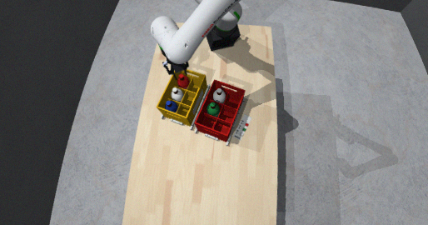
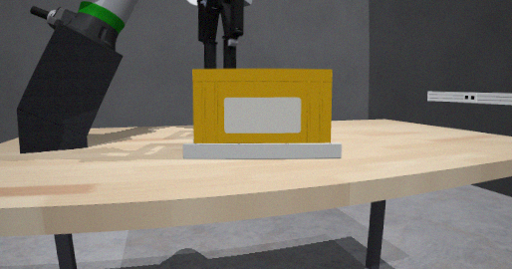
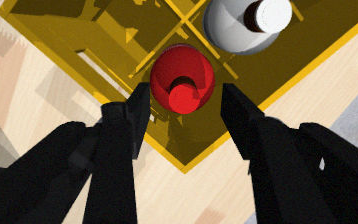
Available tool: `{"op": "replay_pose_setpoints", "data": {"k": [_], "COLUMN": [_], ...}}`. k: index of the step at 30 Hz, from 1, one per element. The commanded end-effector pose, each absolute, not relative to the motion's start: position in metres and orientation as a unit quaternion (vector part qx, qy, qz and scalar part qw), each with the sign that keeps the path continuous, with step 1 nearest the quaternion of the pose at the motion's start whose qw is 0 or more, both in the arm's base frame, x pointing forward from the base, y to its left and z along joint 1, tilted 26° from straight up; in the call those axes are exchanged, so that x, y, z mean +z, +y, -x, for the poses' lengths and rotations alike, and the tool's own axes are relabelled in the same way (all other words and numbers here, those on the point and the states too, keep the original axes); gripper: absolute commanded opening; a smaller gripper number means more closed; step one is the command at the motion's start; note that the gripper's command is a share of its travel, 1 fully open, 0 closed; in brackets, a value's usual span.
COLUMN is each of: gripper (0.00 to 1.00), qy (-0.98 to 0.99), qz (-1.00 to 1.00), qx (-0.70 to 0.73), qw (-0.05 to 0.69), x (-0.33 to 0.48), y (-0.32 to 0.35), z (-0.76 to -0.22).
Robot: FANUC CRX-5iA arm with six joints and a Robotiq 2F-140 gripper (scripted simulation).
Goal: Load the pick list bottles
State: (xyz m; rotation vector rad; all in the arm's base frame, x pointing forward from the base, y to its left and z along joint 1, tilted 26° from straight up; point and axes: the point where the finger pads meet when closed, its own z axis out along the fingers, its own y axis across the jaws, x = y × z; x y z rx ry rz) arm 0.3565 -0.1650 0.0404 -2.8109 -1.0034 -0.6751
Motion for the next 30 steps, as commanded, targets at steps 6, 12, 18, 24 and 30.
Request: {"op": "replay_pose_setpoints", "data": {"k": [6, 12, 18, 24, 30], "gripper": [0.44, 0.44, 0.44, 0.44, 0.44], "qy": [-0.328, -0.328, -0.328, -0.328, -0.328], "qz": [0.918, 0.918, 0.918, 0.918, 0.918], "qx": [-0.221, -0.221, -0.221, -0.221, -0.221], "qw": [0.04, 0.04, 0.04, 0.04, 0.04], "x": [0.034, 0.026, 0.019, 0.014, 0.014], "y": [-0.164, -0.162, -0.16, -0.159, -0.159], "z": [-0.36, -0.363, -0.366, -0.368, -0.368]}}
